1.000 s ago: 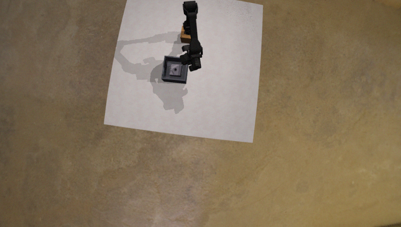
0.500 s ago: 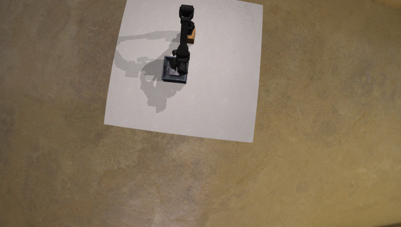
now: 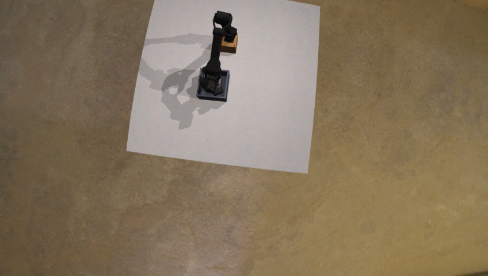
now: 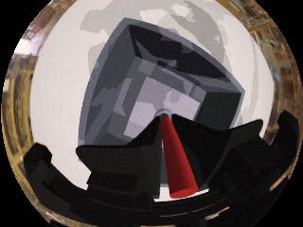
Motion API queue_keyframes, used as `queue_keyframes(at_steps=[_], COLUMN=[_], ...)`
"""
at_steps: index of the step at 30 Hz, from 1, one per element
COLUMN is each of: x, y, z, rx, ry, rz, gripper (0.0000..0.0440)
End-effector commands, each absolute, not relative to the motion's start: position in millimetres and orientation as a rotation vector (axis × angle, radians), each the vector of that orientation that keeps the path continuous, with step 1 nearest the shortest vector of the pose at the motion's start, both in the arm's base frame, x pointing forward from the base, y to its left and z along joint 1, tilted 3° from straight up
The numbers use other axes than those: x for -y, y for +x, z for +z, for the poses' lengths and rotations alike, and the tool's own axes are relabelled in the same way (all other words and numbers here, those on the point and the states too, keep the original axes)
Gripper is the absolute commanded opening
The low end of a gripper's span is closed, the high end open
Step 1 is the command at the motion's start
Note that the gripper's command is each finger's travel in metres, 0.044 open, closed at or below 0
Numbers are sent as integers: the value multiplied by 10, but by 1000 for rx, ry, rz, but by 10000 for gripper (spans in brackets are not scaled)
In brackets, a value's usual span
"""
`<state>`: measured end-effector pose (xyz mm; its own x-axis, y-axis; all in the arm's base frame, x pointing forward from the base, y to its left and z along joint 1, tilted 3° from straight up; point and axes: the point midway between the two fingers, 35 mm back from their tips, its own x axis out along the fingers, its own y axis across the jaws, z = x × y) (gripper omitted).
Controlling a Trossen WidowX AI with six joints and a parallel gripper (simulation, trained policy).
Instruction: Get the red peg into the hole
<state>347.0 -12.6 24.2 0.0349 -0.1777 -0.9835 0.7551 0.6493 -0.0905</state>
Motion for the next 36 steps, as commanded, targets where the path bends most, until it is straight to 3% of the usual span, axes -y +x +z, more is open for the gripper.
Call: queue_keyframes(at_steps=[1, 3, 6, 18, 36], x=[147, 156, 200, 267, 185], y=[3417, 3414, 3471, 3869, 4401], z=[61, 2, -27, 117, 408], rx=[-1417, -1434, -1444, -1444, -1372], ry=[526, 528, 524, 595, 676], rz=[-742, -734, -712, -645, -518], gripper=[111, 160, 193, 440, 440])
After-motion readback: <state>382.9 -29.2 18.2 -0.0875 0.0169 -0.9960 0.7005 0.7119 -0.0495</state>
